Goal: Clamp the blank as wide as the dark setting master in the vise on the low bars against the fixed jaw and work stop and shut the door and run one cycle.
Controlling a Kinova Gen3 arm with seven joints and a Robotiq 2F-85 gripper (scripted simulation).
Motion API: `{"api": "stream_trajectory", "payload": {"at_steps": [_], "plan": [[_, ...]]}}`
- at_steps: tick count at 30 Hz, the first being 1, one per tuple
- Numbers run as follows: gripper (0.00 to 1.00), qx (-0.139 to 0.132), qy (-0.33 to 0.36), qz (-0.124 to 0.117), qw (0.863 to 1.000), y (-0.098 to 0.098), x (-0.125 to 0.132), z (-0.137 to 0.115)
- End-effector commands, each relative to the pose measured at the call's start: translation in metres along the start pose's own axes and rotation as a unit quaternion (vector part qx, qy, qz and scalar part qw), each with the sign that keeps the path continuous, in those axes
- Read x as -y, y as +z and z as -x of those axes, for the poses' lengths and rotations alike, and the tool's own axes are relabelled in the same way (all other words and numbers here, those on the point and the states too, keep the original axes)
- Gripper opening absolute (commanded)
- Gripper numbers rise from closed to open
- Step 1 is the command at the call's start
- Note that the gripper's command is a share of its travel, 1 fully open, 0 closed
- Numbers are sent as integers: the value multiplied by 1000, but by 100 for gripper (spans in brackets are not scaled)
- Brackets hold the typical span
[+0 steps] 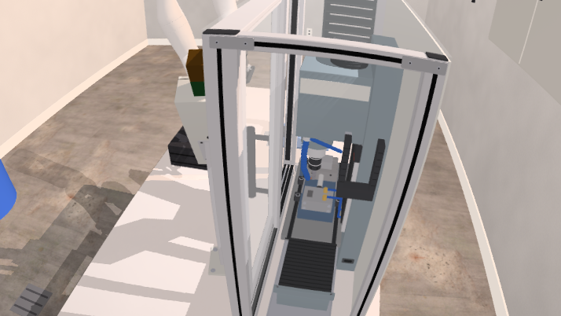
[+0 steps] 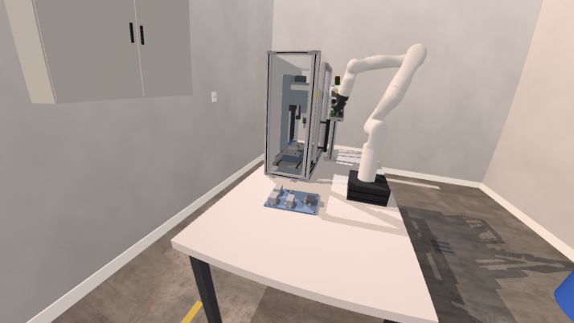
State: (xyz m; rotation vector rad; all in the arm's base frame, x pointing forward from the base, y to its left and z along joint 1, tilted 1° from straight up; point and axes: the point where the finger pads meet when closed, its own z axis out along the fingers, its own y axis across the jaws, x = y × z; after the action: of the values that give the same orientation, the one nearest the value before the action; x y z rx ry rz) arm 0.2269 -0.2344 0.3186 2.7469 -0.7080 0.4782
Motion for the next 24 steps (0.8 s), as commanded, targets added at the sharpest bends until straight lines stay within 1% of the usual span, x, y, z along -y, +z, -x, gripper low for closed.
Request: {"api": "stream_trajectory", "payload": {"at_steps": [1,3,5,8,20,24], "plan": [[10,-1,0,0,1000,0,0,0],[10,-1,0,0,1000,0,0,0],[10,-26,34,19,999,-14,-10,-11],[10,-63,84,48,993,-34,-25,-28],[10,-63,84,48,993,-34,-25,-28],[10,-112,151,85,978,-61,-45,-49]]}}
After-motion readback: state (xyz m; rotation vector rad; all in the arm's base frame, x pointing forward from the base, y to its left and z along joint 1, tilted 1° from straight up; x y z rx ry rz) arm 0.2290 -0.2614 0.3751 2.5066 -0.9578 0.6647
